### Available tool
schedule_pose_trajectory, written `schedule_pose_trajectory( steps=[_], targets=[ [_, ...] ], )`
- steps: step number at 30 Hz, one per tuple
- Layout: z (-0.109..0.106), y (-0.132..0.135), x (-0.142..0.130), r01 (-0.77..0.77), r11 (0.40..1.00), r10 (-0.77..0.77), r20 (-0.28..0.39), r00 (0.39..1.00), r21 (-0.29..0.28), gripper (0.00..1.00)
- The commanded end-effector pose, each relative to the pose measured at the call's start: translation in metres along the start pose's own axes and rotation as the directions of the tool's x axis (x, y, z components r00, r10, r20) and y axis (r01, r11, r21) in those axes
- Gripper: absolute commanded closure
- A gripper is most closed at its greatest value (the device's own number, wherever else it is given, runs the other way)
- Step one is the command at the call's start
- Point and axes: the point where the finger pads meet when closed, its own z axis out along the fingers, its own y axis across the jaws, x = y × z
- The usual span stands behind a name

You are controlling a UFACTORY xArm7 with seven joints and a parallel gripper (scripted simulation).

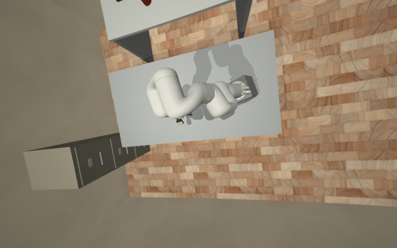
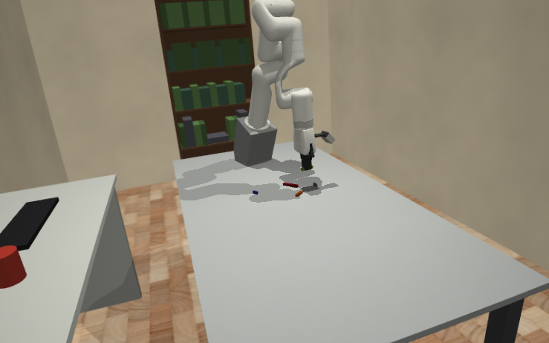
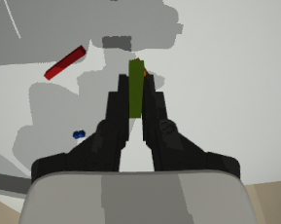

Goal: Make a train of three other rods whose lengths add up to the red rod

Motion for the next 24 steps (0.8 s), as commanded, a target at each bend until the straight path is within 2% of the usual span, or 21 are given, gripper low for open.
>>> schedule_pose_trajectory(
  steps=[1,4,6,7,11,21,23,24],
  targets=[
    [0.000,-0.007,-0.026,-0.160,0.987,0.159,0.038,0.987,0.027,0.96],
    [0.001,-0.012,-0.042,-0.259,0.966,0.258,0.039,0.965,0.028,0.96],
    [0.001,-0.012,-0.042,-0.259,0.966,0.258,0.039,0.965,0.028,0.96],
    [0.000,-0.018,-0.058,-0.355,0.934,0.354,0.041,0.934,0.028,0.96],
    [0.000,-0.025,-0.076,-0.461,0.887,0.460,0.042,0.887,0.025,0.96],
    [-0.004,-0.046,-0.124,-0.732,0.681,0.731,0.036,0.681,0.003,0.96],
    [-0.004,-0.046,-0.124,-0.732,0.681,0.731,0.036,0.681,0.003,0.96],
    [-0.006,-0.052,-0.138,-0.796,0.606,0.795,0.031,0.605,-0.006,0.96]
  ],
)
